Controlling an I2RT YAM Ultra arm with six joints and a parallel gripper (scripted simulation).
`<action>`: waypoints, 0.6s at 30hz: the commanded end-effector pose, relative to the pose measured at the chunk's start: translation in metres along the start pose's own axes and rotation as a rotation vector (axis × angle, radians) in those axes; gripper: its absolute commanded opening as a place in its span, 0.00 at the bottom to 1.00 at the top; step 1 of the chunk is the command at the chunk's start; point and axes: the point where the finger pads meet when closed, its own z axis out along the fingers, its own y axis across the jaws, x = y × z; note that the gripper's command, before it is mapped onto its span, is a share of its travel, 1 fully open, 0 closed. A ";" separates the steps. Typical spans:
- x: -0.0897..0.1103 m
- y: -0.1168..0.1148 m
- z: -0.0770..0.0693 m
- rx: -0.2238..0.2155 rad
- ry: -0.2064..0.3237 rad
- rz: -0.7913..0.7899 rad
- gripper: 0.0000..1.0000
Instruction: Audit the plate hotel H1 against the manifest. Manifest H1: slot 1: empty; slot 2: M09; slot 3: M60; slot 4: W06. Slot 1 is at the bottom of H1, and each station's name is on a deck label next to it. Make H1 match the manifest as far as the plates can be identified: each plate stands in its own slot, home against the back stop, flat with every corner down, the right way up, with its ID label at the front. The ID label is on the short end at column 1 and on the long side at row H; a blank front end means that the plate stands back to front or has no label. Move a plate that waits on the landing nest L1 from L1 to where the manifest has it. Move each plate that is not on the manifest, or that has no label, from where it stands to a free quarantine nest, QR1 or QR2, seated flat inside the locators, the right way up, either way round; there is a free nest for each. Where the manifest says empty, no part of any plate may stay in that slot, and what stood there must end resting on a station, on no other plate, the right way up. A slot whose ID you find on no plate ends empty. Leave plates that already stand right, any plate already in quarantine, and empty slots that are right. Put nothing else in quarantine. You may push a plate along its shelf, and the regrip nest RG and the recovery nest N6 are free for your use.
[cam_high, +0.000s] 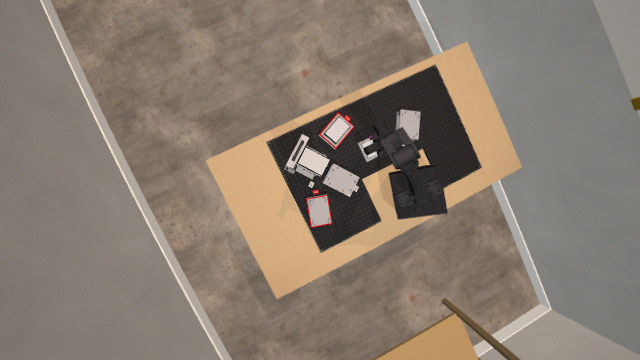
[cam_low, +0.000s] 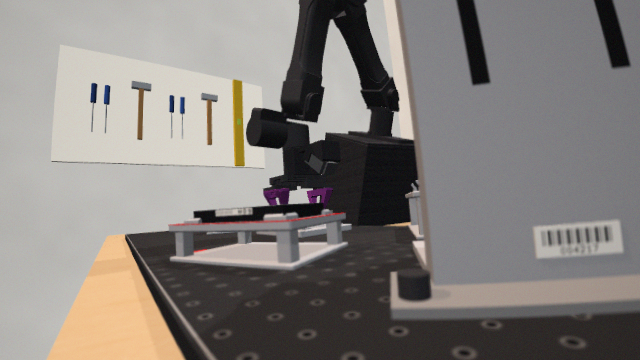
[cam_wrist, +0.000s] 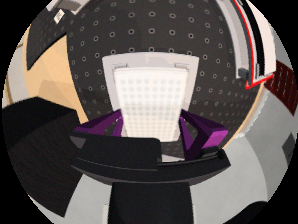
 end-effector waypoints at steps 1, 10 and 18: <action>0.000 -0.003 -0.002 0.008 -0.001 0.000 0.86; 0.000 -0.003 -0.002 0.008 -0.001 0.000 0.86; 0.000 -0.003 -0.008 0.008 -0.001 0.000 0.86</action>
